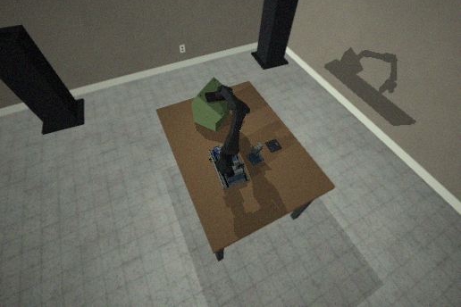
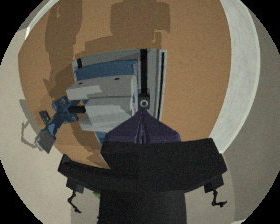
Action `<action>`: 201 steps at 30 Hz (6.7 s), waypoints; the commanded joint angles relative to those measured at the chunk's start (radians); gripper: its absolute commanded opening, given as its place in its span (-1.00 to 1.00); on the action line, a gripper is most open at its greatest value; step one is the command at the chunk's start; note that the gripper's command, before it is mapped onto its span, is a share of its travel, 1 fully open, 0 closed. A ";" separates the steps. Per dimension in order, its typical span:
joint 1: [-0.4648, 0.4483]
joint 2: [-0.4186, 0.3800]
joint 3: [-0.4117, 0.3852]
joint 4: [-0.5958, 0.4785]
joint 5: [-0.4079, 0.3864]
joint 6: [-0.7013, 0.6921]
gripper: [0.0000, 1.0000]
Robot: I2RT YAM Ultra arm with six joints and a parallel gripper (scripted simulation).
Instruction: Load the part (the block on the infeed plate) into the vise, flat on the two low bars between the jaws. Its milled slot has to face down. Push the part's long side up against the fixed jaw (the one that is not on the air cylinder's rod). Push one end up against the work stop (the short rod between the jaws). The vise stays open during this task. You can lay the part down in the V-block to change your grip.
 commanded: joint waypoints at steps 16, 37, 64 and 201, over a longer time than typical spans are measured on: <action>-0.011 -0.015 0.036 0.019 0.003 0.007 -1.00; -0.010 -0.036 0.030 0.022 0.004 0.010 -1.00; -0.002 -0.042 -0.006 0.026 0.007 0.019 -1.00; 0.047 -0.094 -0.083 0.057 0.012 0.064 -1.00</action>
